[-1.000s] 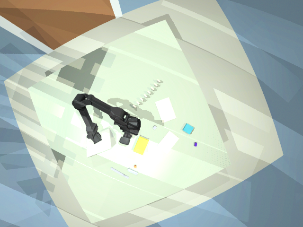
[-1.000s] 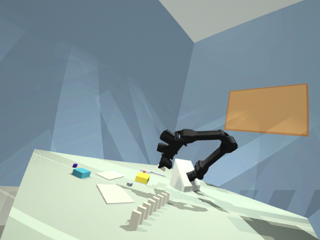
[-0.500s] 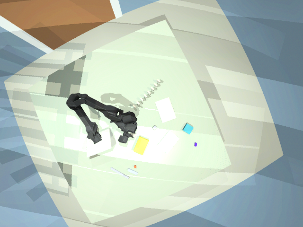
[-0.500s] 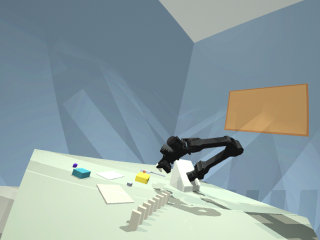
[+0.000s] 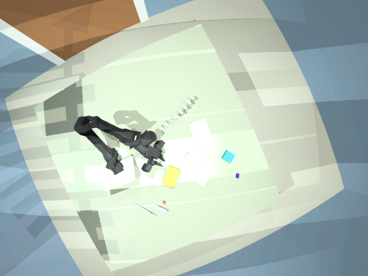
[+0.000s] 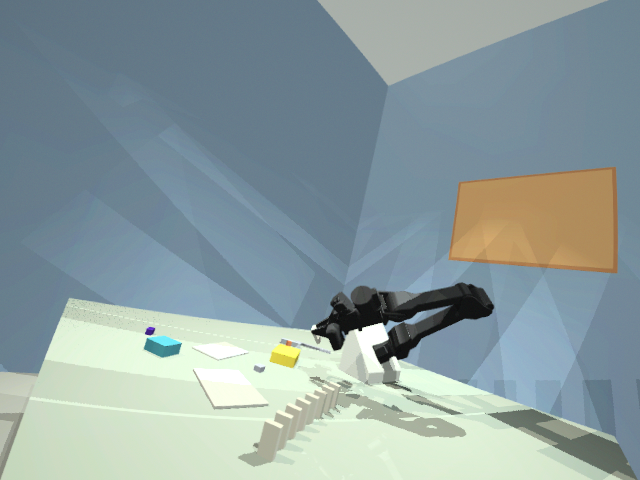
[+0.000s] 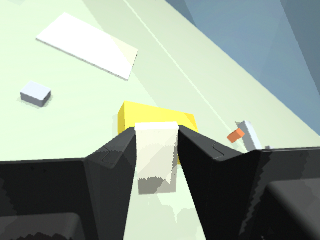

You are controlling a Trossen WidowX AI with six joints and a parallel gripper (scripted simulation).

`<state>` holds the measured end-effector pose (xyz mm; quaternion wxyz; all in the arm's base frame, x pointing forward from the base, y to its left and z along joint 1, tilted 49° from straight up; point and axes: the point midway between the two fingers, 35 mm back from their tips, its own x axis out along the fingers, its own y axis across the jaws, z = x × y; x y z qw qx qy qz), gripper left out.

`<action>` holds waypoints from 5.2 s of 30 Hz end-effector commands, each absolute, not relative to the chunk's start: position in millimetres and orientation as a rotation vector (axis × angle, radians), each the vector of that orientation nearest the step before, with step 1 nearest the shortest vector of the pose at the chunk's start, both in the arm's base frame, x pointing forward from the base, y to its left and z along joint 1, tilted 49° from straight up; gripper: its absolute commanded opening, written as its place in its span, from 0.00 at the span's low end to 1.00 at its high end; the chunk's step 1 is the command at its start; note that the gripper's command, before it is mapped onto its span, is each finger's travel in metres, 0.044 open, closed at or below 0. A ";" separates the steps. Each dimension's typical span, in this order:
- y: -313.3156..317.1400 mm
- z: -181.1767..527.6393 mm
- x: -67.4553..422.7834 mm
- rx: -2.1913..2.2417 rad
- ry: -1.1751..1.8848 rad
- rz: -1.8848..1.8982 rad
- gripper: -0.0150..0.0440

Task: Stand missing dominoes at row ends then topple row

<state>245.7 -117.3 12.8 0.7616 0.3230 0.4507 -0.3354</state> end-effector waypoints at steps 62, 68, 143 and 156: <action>-89.5 37.0 234.9 0.872 0.237 -0.810 0.44; -82.0 29.9 238.7 0.875 0.247 -0.813 0.44; -21.1 -27.6 242.9 0.861 0.228 -0.804 1.00; -57.5 -2.1 240.3 0.829 0.282 -0.806 1.00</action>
